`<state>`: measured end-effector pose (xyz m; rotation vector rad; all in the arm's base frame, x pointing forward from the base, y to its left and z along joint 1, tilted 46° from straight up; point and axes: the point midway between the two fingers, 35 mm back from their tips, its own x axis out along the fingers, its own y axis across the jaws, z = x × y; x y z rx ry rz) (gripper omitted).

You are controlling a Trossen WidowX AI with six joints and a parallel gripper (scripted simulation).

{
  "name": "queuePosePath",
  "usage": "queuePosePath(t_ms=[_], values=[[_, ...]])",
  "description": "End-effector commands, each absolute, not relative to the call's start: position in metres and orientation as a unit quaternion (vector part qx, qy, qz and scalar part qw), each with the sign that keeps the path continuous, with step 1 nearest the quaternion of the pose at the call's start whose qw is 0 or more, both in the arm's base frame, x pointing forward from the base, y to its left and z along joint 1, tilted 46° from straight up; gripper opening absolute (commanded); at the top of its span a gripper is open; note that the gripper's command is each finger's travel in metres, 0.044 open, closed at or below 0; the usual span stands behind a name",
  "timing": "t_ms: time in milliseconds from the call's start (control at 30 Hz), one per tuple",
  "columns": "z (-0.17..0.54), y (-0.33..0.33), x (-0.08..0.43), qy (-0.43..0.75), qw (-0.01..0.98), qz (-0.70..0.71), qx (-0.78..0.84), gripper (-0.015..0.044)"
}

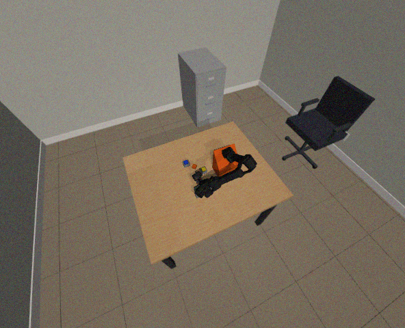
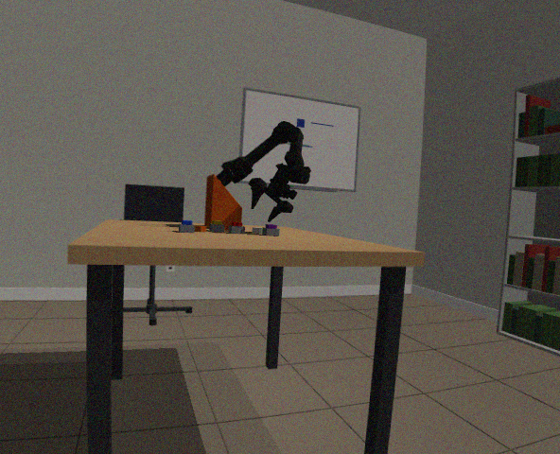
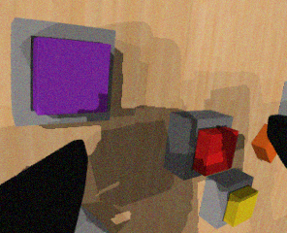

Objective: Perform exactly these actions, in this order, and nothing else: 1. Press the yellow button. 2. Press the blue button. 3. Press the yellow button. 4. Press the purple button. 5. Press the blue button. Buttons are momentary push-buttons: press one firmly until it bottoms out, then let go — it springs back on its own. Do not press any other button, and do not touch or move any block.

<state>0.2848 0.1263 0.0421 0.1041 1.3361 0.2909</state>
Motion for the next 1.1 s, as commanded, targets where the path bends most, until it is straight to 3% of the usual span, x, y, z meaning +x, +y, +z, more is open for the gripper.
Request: queuePosePath(t_ms=[0,433,967,1067], values=[[0.018,0.087,0.273,0.655,0.741,0.139,0.054,0.04],[-0.024,0.003,0.219,0.691,0.673,0.202,0.169,0.04],[-0.031,-0.019,0.179,0.631,0.672,0.252,0.296,0.04],[-0.046,-0.007,0.182,0.632,0.672,0.251,0.295,0.0321]])
